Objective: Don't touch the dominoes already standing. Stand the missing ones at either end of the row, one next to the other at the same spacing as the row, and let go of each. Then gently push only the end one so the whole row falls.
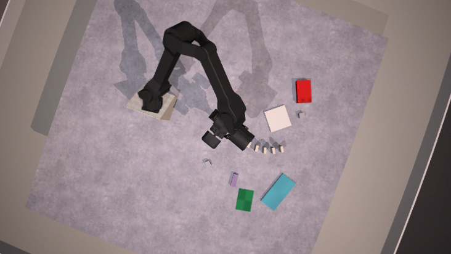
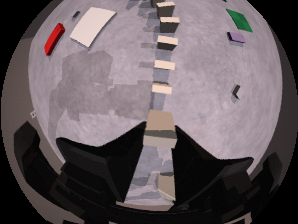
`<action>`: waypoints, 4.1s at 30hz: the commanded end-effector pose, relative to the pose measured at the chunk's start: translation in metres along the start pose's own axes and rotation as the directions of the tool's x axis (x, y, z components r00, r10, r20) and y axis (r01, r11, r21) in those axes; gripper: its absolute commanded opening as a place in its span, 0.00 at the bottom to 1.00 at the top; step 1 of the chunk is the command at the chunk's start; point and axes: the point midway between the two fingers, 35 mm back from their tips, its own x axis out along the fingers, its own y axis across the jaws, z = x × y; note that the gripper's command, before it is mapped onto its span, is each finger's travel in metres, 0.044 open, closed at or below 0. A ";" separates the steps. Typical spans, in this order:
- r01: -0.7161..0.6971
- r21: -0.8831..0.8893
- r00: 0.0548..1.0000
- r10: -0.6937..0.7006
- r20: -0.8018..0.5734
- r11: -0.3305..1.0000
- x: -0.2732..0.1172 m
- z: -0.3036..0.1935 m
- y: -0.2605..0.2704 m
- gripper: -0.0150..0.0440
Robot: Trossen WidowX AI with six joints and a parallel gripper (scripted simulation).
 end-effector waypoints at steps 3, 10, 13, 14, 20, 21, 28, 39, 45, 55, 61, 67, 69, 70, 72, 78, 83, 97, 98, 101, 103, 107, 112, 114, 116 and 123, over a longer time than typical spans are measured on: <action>-0.009 0.007 1.000 0.009 -0.008 1.000 0.034 -0.004 0.001 0.44; -0.017 0.008 1.000 0.017 -0.010 1.000 0.068 -0.012 0.002 0.44; -0.017 0.008 1.000 0.017 -0.010 1.000 0.069 -0.012 0.002 0.44; -0.017 0.008 1.000 0.017 -0.010 1.000 0.069 -0.012 0.002 0.44; -0.017 0.008 1.000 0.017 -0.010 1.000 0.069 -0.012 0.002 0.44; -0.017 0.008 1.000 0.017 -0.010 1.000 0.069 -0.012 0.002 0.44; -0.017 0.008 1.000 0.017 -0.010 1.000 0.069 -0.012 0.002 0.70; -0.014 0.008 1.000 0.014 -0.008 1.000 0.059 -0.009 0.002 1.00; -0.003 0.006 1.000 0.003 -0.005 1.000 -0.039 -0.004 -0.001 1.00; -0.006 -0.062 1.000 0.006 -0.007 0.998 -0.061 -0.011 -0.001 0.91; -0.011 -0.623 1.000 0.008 -0.008 0.782 -0.036 -0.023 0.000 0.64; -0.013 -0.965 1.000 0.012 -0.010 0.263 -0.010 -0.039 0.000 0.38; -0.012 -0.997 1.000 0.013 -0.011 0.077 -0.003 -0.045 0.000 0.29; -0.011 -1.000 1.000 0.014 -0.011 0.027 -0.001 -0.046 0.000 0.25; -0.011 -1.000 1.000 0.014 -0.011 0.010 0.000 -0.047 0.000 0.25; -0.011 -1.000 1.000 0.014 -0.011 0.010 0.000 -0.047 0.000 0.25; -0.011 -1.000 1.000 0.014 -0.011 0.010 0.000 -0.047 0.000 0.25; -0.011 -1.000 1.000 0.014 -0.011 0.010 0.000 -0.047 0.000 0.25; -0.011 -1.000 1.000 0.014 -0.011 0.010 0.000 -0.047 0.000 0.25; -0.011 -1.000 1.000 0.014 -0.011 0.010 0.000 -0.047 0.000 0.25; -0.011 -1.000 1.000 0.014 -0.011 0.010 0.000 -0.047 0.000 0.25; -0.011 -1.000 1.000 0.014 -0.011 0.010 0.000 -0.047 0.000 0.25; -0.011 -1.000 1.000 0.014 -0.011 0.010 0.000 -0.047 0.000 0.25; -0.011 -1.000 1.000 0.014 -0.011 0.010 0.000 -0.047 0.000 0.25; -0.011 -1.000 1.000 0.014 -0.011 0.010 0.000 -0.047 0.000 0.25; -0.011 -1.000 1.000 0.014 -0.011 0.010 0.002 -0.046 0.000 0.25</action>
